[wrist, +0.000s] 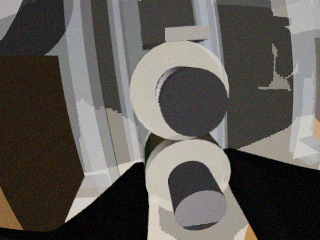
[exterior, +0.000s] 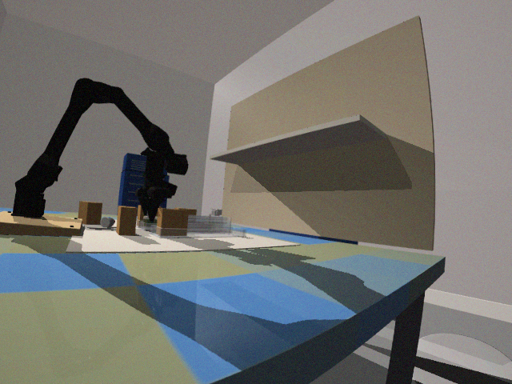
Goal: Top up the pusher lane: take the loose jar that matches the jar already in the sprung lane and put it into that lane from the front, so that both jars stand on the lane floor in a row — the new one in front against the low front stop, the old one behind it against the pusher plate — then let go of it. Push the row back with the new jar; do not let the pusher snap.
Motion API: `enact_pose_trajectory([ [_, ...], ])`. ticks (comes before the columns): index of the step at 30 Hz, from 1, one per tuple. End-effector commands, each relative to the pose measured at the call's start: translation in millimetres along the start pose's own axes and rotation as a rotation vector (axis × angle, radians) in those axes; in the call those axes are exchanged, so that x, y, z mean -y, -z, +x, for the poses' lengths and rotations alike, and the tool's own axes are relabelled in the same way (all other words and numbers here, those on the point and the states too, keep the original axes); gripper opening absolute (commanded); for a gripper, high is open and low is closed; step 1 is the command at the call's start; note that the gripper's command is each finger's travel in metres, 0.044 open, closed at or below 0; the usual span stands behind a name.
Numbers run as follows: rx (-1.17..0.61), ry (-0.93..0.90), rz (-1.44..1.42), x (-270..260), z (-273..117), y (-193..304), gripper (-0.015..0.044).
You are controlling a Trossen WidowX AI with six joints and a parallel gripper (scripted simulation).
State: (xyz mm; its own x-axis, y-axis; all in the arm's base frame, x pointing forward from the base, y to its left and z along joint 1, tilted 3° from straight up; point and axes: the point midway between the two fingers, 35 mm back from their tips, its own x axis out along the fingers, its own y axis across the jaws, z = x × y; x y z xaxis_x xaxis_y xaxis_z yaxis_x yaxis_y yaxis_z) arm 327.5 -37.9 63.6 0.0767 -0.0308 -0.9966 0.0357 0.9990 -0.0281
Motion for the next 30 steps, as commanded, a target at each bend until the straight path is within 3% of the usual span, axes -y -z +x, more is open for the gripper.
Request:
enact_pose_trajectory([
  [1, -0.001, -0.002, 0.002, 0, 0, 0, 0.0263],
  [18, -0.001, -0.002, 0.002, 0, -20, 1, 0.0274],
  [30, -0.005, -0.002, 0.002, 1, -23, 41, 0.0274],
])
